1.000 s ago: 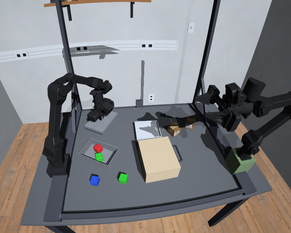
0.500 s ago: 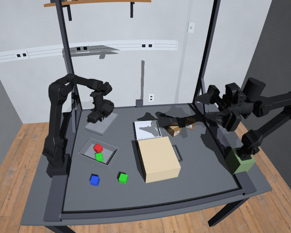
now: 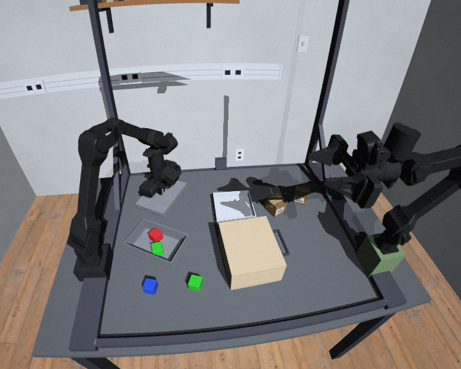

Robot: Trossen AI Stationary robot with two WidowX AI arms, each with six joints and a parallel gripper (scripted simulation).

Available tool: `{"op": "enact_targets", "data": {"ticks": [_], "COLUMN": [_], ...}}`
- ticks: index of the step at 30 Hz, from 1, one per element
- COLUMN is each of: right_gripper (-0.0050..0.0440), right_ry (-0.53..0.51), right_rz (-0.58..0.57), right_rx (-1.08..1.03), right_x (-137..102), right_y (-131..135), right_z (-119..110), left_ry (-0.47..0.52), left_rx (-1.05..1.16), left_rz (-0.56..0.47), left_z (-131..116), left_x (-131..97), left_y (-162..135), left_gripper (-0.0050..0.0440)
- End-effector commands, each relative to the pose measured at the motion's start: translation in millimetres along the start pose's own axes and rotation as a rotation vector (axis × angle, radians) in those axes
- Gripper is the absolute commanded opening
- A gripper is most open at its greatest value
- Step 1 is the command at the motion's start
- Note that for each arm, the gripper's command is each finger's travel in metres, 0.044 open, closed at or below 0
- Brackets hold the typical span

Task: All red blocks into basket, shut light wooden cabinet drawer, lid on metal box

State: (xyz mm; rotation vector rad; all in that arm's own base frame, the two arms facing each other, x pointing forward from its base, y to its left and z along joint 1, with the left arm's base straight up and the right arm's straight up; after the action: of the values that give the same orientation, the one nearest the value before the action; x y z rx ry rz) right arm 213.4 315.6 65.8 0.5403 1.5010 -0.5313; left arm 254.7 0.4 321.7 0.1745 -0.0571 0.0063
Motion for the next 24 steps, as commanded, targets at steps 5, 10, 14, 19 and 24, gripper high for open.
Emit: {"op": "enact_targets", "data": {"ticks": [5, 10, 14, 19, 24], "right_gripper": [-0.0050, -0.0050, -0.0050, 0.0137, 0.0137], "right_ry": [0.003, 0.006, 0.003, 0.007, 0.007], "right_rz": [0.014, 0.042, 0.012, 0.061, 0.061], "right_rx": [-0.011, -0.012, -0.011, -0.008, -0.008], "right_x": [-1, -6, 4, -13, -13], "right_y": [1, 7, 1, 7, 7], "right_z": [-3, -3, -3, -3, -3], "left_ry": [-0.034, -0.034, -0.034, -0.034, -0.034], "left_rx": [-0.003, -0.003, -0.003, -0.003, -0.003], "left_rz": [0.002, 0.002, 0.002, 0.002, 0.002], "left_z": [10, 10, 10, 10, 10], "left_x": [-3, -3, -3, -3, -3], "left_y": [1, 1, 1, 1, 1], "left_gripper": [0.0400, 0.0400, 0.0400, 0.0400, 0.0400]}}
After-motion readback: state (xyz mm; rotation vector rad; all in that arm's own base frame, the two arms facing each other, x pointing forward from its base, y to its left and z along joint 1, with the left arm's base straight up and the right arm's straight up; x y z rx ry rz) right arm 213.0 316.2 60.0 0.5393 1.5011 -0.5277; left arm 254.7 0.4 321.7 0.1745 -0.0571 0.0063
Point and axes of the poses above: on each arm, the point midway between the two fingers, 35 mm back from their tips, its own x axis out along the fingers, its own y axis across the jaws, z = x × y, the point moved 6 cm from there along -x, back along the fingers, and after that the axes turned 10 degrees about x, right-handed, at the moved point
